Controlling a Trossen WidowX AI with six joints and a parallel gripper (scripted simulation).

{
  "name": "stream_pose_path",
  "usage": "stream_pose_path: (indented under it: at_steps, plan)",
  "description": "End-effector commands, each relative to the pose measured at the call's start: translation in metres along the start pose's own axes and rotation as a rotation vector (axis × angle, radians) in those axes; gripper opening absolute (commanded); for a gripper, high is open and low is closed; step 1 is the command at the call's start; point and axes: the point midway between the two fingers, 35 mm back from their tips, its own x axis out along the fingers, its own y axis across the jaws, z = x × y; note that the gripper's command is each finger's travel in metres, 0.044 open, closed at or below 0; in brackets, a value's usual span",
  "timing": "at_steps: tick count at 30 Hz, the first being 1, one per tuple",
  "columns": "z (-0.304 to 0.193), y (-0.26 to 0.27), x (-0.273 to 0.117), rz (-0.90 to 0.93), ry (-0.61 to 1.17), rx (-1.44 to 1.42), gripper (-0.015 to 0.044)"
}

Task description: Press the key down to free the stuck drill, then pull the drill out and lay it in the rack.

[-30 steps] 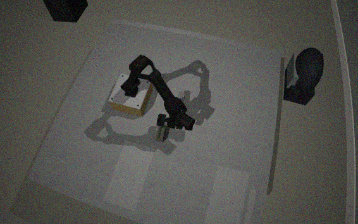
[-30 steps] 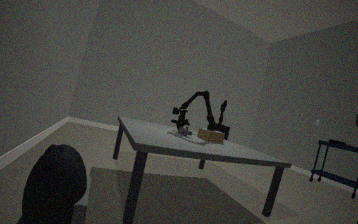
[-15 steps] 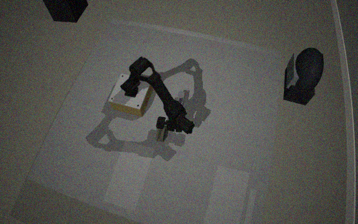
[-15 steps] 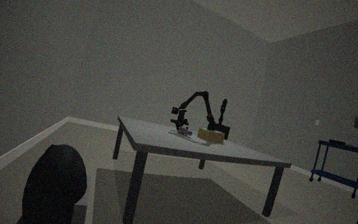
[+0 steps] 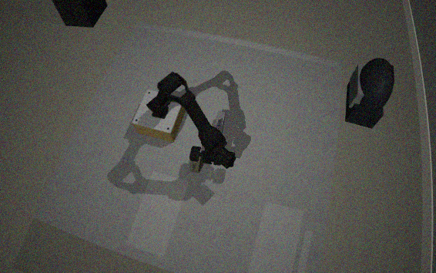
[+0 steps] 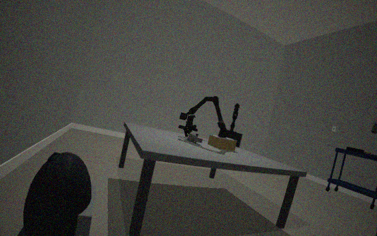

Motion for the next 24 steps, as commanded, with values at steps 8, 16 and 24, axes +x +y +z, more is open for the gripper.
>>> stream_pose_path:
  at_steps: [8,16,24]
  plan:
    - [0.0,0.0,0.0,0.0,0.0,0.0,0.021]
    - [0.003,-0.0011,0.001,-0.008,0.005,-0.003,0.042]
    - [0.0066,-0.0027,0.0018,-0.008,0.005,-0.004,0.044]
